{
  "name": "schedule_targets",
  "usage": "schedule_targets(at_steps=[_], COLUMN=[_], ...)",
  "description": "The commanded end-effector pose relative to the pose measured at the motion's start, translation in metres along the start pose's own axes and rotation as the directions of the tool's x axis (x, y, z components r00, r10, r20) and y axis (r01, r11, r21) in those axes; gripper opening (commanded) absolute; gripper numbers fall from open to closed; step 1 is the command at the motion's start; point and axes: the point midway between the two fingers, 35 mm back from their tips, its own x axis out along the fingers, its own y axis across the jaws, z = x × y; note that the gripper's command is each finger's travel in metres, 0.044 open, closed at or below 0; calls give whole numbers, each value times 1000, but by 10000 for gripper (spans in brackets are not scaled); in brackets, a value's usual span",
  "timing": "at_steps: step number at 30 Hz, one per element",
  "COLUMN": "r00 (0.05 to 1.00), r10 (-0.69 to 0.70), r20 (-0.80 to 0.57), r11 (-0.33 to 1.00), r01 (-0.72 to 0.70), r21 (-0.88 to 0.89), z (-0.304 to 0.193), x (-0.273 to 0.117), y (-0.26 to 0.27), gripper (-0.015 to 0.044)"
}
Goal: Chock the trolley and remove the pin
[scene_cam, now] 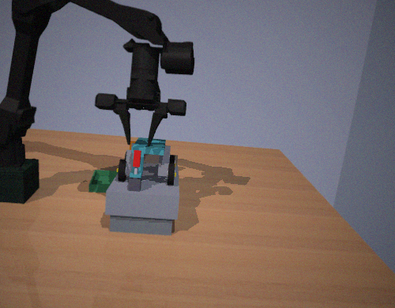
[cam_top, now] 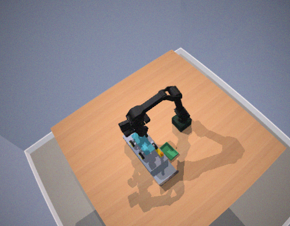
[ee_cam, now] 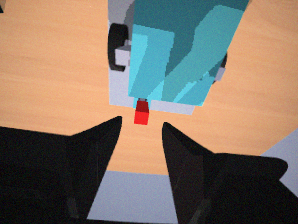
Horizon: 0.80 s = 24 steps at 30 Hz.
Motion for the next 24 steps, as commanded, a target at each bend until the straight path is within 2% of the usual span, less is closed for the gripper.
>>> schedule_targets(at_steps=[1, 24], r00=[1000, 1000], r10=[6, 6], r20=[-2, -3], r11=[1000, 1000], r01=[-6, -6], r21=[-8, -8], z=[0, 0], x=[9, 32], y=[1, 0], gripper=[190, 190])
